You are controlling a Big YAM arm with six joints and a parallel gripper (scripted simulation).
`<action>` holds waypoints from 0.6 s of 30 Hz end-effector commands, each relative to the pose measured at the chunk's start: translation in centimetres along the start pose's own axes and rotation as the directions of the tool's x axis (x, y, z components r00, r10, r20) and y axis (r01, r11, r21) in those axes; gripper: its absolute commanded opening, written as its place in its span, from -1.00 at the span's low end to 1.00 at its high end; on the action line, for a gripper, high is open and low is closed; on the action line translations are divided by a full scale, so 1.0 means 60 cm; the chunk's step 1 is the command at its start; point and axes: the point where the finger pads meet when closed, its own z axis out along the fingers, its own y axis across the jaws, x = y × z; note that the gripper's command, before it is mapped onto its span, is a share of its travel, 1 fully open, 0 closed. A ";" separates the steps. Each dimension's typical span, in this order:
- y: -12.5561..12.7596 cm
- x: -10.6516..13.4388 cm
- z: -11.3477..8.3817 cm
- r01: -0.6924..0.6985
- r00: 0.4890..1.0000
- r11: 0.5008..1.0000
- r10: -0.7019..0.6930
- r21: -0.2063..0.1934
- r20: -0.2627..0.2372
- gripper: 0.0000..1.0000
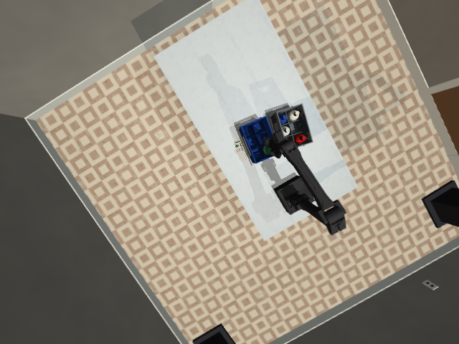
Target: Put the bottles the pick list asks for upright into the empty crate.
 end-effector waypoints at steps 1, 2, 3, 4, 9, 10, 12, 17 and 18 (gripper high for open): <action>-0.024 -0.035 -0.019 0.006 0.998 0.999 -0.008 0.042 0.069 -1.00; -0.024 -0.034 -0.021 0.005 0.997 0.999 -0.009 0.045 0.073 -1.00; -0.019 -0.029 -0.020 0.005 0.997 0.999 -0.009 0.045 0.073 -1.00; -0.018 -0.027 -0.017 0.005 0.997 0.999 -0.009 0.044 0.072 -1.00; -0.018 -0.026 0.006 0.006 0.998 0.999 -0.008 0.032 0.054 -1.00; -0.018 -0.026 0.006 0.006 0.998 0.999 -0.008 0.032 0.054 -1.00; -0.028 -0.041 -0.026 0.004 0.995 0.998 -0.010 0.060 0.095 -1.00; -0.013 -0.021 0.023 0.007 0.999 1.000 -0.008 0.024 0.044 -1.00; -0.018 -0.027 0.019 0.006 0.999 1.000 -0.008 0.030 0.052 -1.00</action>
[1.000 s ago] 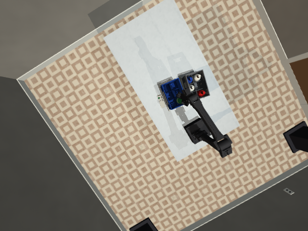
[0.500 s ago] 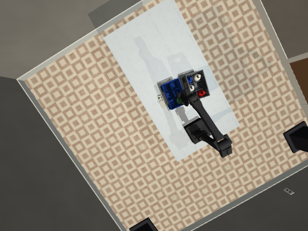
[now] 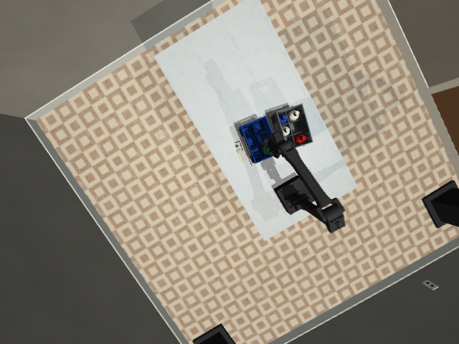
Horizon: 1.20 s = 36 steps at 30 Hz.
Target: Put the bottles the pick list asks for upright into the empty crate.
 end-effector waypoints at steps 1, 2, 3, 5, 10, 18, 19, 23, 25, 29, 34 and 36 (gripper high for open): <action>-0.022 -0.033 -0.034 0.005 0.998 0.999 -0.008 0.041 0.067 -1.00; -0.023 -0.034 -0.040 0.005 0.997 0.999 -0.008 0.048 0.077 -1.00; -0.022 -0.031 -0.044 0.004 0.997 0.999 -0.009 0.052 0.083 -1.00; -0.025 -0.037 -0.047 0.004 0.996 0.998 -0.009 0.057 0.091 -1.00; -0.017 -0.026 -0.013 0.006 0.998 0.999 -0.008 0.032 0.056 -1.00; -0.021 -0.034 -0.016 0.005 0.998 0.999 -0.008 0.042 0.070 -1.00; -0.018 -0.031 -0.015 0.005 0.998 0.999 -0.008 0.041 0.069 -1.00; -0.024 -0.041 -0.024 0.005 0.996 0.999 -0.009 0.052 0.084 -1.00; -0.020 -0.036 -0.014 0.005 0.997 0.999 -0.008 0.044 0.073 -1.00; -0.016 -0.032 -0.013 0.005 0.997 0.999 -0.008 0.043 0.071 -1.00; -0.019 -0.039 -0.016 0.005 0.997 0.999 -0.009 0.048 0.078 -1.00; -0.015 -0.034 -0.008 0.005 0.998 0.999 -0.008 0.041 0.069 -1.00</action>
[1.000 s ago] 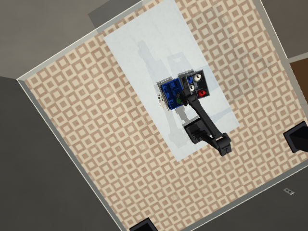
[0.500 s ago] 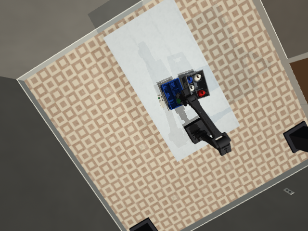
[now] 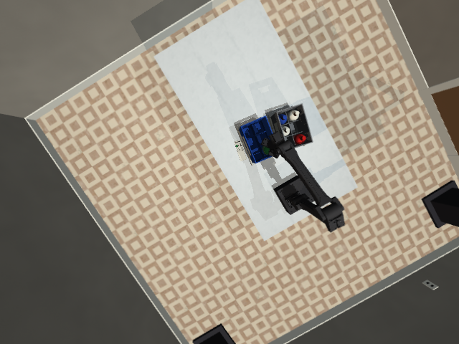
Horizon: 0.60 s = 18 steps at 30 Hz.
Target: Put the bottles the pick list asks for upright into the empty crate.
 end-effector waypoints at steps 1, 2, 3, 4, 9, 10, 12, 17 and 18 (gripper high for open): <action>-0.014 -0.033 -0.033 0.006 0.998 0.999 -0.008 0.039 0.066 -1.00; -0.015 -0.035 -0.036 0.005 0.998 0.999 -0.008 0.040 0.068 -1.00; -0.016 -0.037 -0.038 0.005 0.997 0.999 -0.008 0.043 0.072 -1.00; -0.017 -0.039 -0.039 0.005 0.997 0.999 -0.009 0.046 0.076 -1.00; -0.013 -0.035 -0.034 0.006 0.998 0.999 -0.008 0.040 0.067 -1.00; -0.012 -0.034 -0.033 0.006 0.998 0.999 -0.008 0.040 0.067 -1.00; -0.014 -0.037 -0.035 0.005 0.997 0.999 -0.008 0.043 0.073 -1.00; -0.012 -0.038 -0.032 0.005 0.997 0.999 -0.008 0.042 0.071 -1.00; -0.011 -0.035 -0.030 0.005 0.998 0.999 -0.007 0.039 0.067 -1.00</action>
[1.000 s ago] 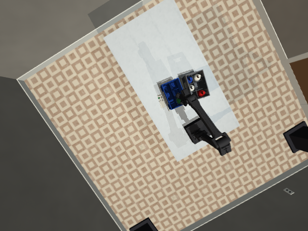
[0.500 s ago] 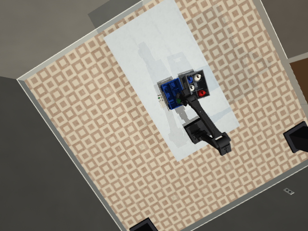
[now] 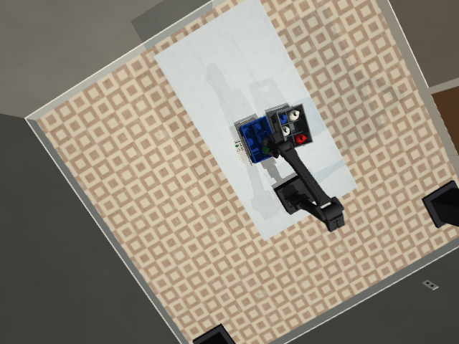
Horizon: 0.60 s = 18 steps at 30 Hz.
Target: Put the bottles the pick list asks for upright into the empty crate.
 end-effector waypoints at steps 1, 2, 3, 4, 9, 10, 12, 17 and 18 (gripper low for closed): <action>-0.011 -0.035 -0.034 0.005 0.998 0.999 -0.007 0.038 0.066 -1.00; -0.012 -0.037 -0.036 0.004 0.998 0.999 -0.007 0.040 0.068 -1.00; -0.013 -0.038 -0.038 0.004 0.997 0.999 -0.007 0.042 0.071 -1.00; -0.015 -0.041 -0.040 0.004 0.997 0.999 -0.007 0.045 0.075 -1.00; -0.012 -0.025 -0.023 0.001 0.999 1.000 -0.002 0.025 0.045 -1.00; -0.015 -0.042 -0.043 0.003 0.997 0.999 -0.006 0.047 0.079 -1.00; -0.016 -0.043 -0.044 0.002 0.997 0.999 -0.006 0.049 0.081 -1.00; -0.016 -0.041 -0.047 0.001 0.997 0.999 -0.005 0.049 0.081 -1.00; -0.016 -0.041 -0.048 0.001 0.997 0.999 -0.005 0.050 0.083 -1.00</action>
